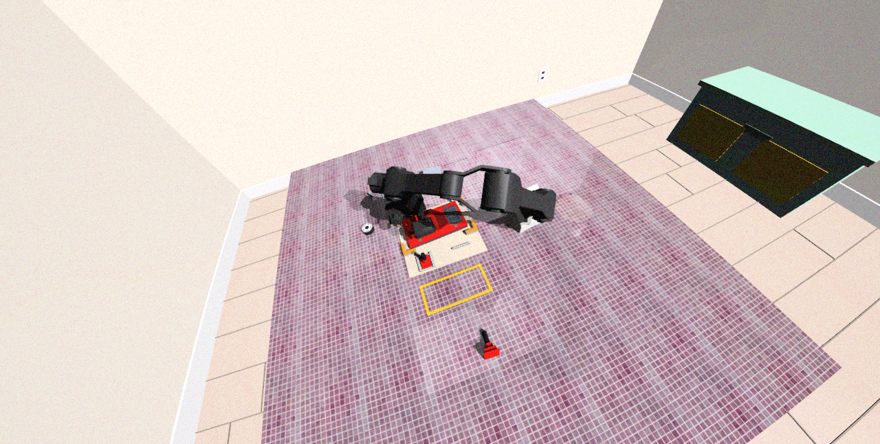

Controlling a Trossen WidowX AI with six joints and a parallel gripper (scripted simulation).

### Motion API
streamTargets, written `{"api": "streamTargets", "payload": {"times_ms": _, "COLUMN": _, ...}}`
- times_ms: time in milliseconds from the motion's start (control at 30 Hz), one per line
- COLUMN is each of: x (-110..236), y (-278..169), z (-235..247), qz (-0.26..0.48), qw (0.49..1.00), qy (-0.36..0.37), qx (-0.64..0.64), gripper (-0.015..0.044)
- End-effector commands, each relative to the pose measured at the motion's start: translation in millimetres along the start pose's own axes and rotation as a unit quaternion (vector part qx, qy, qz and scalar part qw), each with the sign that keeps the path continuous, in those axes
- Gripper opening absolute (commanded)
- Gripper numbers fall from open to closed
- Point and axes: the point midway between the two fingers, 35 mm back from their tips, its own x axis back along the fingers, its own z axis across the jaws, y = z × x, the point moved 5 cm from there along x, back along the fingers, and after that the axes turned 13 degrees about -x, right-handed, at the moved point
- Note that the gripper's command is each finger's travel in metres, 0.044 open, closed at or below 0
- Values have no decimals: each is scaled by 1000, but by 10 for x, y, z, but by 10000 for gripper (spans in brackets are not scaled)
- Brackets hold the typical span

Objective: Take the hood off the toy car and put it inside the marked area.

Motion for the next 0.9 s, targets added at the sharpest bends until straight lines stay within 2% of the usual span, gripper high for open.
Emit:
{"api": "streamTargets", "payload": {"times_ms": 0, "x": 46, "y": 16, "z": -2, "qz": -2, "qw": 1000, "qy": -2, "qx": 3, "gripper": 0}}
{"api": "streamTargets", "payload": {"times_ms": 867, "x": 215, "y": 13, "z": -2, "qz": -2, "qw": 1000, "qy": -2, "qx": 3, "gripper": 0}}
